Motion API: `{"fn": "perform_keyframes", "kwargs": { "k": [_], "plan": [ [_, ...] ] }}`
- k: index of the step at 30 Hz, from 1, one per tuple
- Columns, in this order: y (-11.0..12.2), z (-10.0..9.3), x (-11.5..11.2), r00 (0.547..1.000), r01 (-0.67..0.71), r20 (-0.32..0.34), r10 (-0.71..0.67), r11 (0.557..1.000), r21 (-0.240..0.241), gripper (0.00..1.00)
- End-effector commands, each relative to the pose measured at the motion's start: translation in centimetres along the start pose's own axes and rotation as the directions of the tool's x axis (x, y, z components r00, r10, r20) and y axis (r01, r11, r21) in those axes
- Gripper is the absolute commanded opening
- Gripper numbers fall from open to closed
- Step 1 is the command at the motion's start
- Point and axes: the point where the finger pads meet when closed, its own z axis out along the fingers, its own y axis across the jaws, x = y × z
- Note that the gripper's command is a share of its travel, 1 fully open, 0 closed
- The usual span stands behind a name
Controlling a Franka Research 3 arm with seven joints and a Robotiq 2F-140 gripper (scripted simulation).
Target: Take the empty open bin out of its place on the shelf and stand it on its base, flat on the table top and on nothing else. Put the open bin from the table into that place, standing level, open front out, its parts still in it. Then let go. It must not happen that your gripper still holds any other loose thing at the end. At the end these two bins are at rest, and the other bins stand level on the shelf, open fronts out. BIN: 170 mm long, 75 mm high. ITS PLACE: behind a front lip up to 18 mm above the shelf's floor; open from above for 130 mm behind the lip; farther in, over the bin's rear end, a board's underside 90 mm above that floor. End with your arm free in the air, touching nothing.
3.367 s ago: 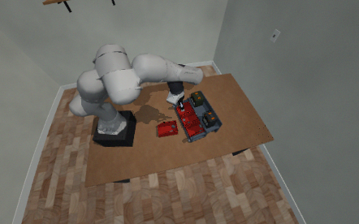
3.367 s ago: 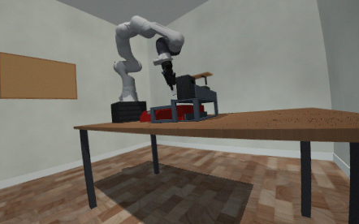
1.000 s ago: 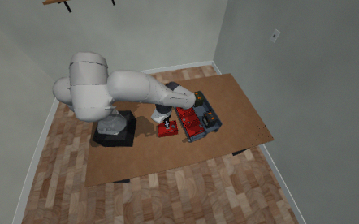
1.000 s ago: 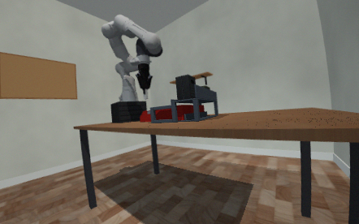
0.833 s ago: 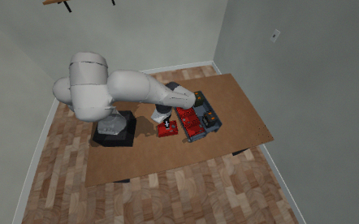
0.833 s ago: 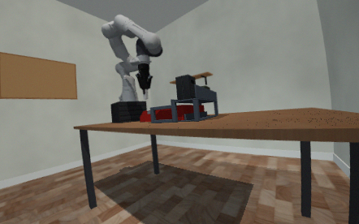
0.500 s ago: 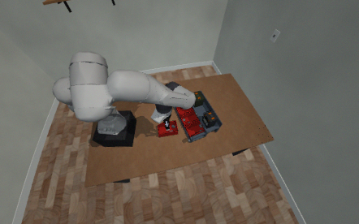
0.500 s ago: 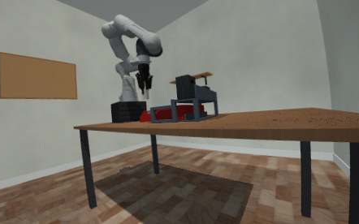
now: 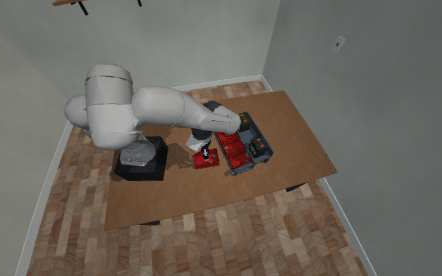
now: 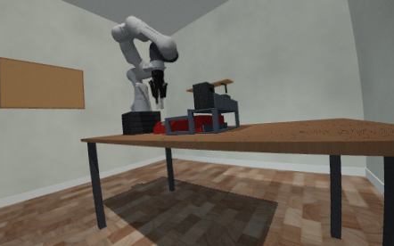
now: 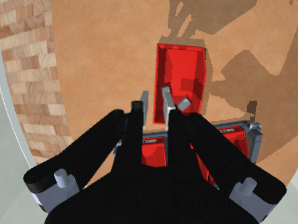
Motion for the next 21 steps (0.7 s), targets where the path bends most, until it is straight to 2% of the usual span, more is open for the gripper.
{"fn": "perform_keyframes", "kwargs": {
  "k": [1,21],
  "plan": [
    [0.04,-0.01,0.04,1.000,-0.009,0.001,0.009,1.000,-0.001,0.15],
    [0.03,0.35,0.04,1.000,-0.008,0.003,0.008,1.000,-0.003,0.15]
  ]
}}
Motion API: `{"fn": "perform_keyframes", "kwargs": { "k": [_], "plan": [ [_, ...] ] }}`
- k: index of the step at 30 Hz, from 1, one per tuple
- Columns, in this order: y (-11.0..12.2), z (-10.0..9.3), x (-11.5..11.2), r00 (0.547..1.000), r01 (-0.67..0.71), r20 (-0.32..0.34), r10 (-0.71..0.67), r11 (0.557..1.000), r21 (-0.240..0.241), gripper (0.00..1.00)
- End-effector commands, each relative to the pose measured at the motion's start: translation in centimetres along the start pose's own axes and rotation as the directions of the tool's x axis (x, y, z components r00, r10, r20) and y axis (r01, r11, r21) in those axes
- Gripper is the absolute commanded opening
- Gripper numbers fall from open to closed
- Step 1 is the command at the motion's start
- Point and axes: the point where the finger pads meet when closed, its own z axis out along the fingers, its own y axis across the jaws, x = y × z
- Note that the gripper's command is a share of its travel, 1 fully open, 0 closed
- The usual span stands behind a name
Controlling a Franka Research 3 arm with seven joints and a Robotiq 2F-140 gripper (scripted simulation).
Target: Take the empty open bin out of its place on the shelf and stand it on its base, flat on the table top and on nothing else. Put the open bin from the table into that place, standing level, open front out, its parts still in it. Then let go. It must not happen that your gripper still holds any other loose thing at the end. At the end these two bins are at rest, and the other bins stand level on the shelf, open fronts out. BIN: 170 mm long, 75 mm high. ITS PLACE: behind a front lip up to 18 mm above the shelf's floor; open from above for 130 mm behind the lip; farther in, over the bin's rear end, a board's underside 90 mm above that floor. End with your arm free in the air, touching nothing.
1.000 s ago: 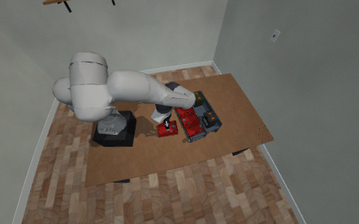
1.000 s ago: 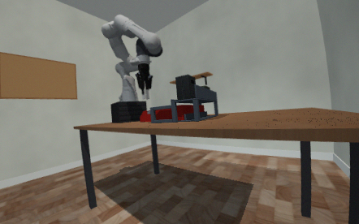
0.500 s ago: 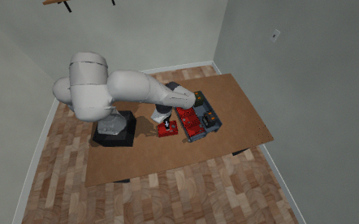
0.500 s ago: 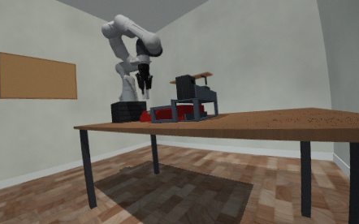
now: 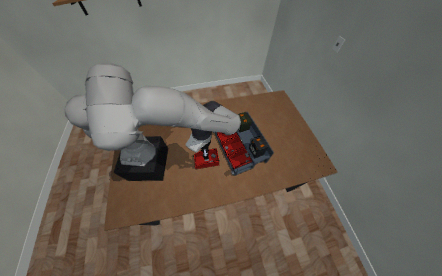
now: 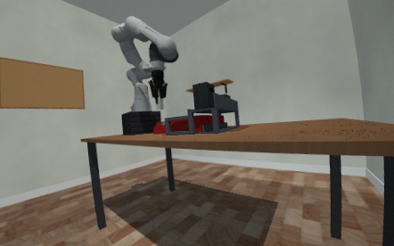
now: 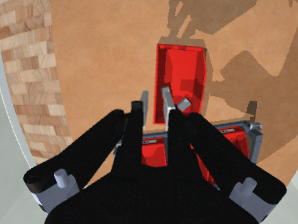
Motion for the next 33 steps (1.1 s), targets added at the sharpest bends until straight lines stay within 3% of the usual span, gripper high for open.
{"fn": "perform_keyframes", "kwargs": {
  "k": [1,33],
  "plan": [
    [0.1,0.3,0.0,1.000,-0.005,0.003,0.005,1.000,-0.002,0.15],
    [-0.1,5.2,0.0,1.000,-0.005,0.003,0.005,1.000,-0.002,0.15]
  ]
}}
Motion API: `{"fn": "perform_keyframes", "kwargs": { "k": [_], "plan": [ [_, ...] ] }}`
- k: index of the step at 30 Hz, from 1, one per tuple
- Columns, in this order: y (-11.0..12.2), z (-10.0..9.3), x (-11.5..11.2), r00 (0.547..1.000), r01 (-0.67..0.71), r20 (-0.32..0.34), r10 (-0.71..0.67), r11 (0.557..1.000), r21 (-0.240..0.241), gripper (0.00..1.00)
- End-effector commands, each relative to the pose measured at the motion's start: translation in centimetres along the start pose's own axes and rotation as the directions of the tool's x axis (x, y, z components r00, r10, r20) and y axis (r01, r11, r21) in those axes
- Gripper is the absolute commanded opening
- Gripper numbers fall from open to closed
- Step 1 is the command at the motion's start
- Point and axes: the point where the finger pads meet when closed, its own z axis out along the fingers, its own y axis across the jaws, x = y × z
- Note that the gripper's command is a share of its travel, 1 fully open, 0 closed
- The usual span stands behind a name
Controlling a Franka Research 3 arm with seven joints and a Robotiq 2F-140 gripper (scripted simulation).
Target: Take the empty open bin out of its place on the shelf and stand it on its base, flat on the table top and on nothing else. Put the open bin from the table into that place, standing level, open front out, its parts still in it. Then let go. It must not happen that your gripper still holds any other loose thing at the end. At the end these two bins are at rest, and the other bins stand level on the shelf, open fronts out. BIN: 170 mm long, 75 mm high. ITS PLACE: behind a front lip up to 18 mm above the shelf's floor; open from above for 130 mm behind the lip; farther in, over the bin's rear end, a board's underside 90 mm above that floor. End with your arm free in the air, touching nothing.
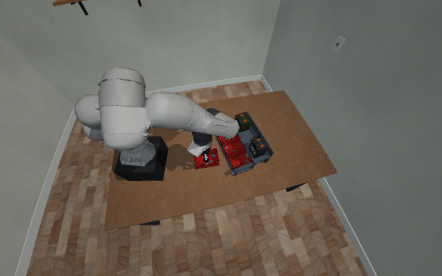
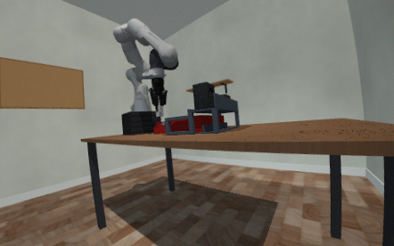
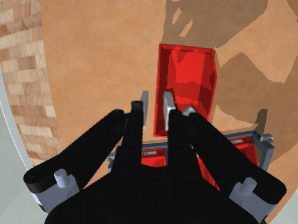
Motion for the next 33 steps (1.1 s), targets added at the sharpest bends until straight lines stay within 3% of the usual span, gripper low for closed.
{"fn": "perform_keyframes", "kwargs": {
  "k": [1,11,33],
  "plan": [
    [0.2,0.7,-0.3,1.000,-0.017,0.009,0.017,1.000,-0.005,0.15],
    [0.2,1.8,-0.3,1.000,-0.017,0.009,0.017,1.000,-0.005,0.15],
    [0.2,2.0,-0.3,1.000,-0.017,0.009,0.017,1.000,-0.005,0.15]
  ]
}}
